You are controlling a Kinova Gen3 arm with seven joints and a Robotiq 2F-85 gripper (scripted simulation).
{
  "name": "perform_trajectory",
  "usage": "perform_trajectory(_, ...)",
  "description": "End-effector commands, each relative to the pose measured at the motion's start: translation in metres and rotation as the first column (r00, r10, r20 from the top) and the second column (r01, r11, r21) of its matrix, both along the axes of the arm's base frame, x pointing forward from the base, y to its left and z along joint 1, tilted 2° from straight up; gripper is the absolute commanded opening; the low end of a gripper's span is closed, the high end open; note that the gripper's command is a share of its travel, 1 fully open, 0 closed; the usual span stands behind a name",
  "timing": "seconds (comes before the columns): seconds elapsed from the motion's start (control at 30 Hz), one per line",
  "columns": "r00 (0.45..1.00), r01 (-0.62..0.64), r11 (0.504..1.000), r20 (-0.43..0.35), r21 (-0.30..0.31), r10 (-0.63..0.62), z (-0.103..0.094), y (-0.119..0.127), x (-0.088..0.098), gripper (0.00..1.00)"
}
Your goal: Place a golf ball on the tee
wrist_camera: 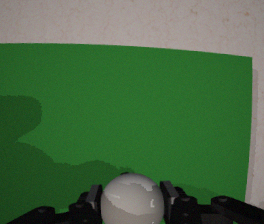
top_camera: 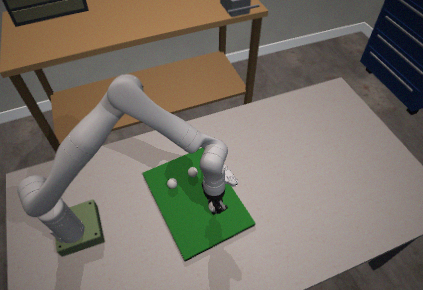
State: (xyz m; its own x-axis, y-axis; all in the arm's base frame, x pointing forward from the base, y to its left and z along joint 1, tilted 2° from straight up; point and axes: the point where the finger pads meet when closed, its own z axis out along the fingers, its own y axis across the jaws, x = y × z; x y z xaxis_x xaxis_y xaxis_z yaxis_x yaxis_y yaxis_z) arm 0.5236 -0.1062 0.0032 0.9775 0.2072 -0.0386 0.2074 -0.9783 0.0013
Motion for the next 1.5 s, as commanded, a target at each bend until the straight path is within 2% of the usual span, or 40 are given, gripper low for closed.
perform_trajectory(0.0,1.0,0.002,1.0,0.001,0.003,-0.002,-0.002,0.001,-0.001,0.0)
perform_trajectory(0.03,1.0,0.002,1.0,0.001,0.003,-0.002,-0.002,0.001,-0.001,0.0)
perform_trajectory(0.07,1.0,0.002,1.0,0.001,0.003,-0.002,-0.002,0.001,-0.001,1.0)
perform_trajectory(1.2,1.0,0.002,1.0,0.001,0.003,-0.002,-0.002,0.001,-0.001,1.0)
perform_trajectory(1.4,1.0,-0.001,1.0,0.005,0.003,0.001,0.007,0.001,0.003,1.0)
perform_trajectory(1.47,1.0,-0.001,1.0,-0.005,0.01,0.001,0.018,0.003,0.0,1.0)
